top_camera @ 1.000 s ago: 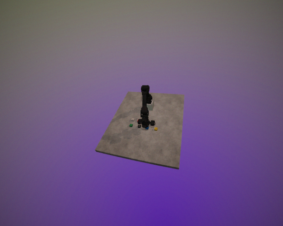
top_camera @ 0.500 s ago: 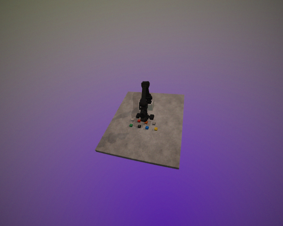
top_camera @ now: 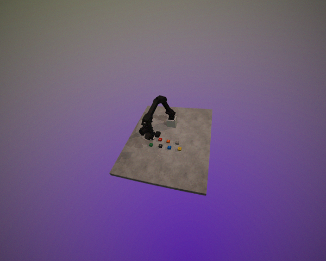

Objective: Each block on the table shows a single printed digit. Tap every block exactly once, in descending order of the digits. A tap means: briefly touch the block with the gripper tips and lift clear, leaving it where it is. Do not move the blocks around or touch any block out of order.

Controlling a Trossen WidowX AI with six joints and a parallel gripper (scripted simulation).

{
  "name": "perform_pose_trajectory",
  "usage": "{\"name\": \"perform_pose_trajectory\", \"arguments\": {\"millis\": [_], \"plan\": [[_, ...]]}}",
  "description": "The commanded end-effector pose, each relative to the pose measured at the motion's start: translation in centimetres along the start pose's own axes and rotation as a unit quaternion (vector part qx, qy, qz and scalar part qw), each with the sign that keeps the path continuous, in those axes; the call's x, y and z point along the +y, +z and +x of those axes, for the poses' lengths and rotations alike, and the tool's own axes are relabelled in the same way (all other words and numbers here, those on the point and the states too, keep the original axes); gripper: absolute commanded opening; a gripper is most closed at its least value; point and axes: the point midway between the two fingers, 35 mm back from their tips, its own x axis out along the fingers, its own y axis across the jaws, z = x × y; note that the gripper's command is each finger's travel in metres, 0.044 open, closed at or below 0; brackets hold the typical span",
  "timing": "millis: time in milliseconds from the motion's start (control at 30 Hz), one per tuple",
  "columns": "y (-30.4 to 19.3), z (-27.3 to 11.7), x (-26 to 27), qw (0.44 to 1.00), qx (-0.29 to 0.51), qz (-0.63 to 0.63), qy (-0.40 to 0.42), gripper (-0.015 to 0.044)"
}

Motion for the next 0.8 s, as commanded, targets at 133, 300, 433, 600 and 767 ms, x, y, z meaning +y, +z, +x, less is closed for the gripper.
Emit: {"name": "perform_pose_trajectory", "arguments": {"millis": [133, 300, 433, 600, 767], "plan": [[-1.2, 0.0, -5.3, 1.000, 0.007, -0.004, -0.002, 0.0020], [-1.1, 3.1, -5.4, 1.000, 0.007, -0.005, -0.001, 0.0020], [-1.4, 8.1, -5.3, 1.000, 0.007, -0.004, -0.001, 0.0020], [-1.4, 8.1, -5.3, 1.000, 0.007, -0.004, -0.001, 0.0020], [-1.4, 8.3, -5.3, 1.000, 0.007, -0.004, -0.001, 0.0020]]}}
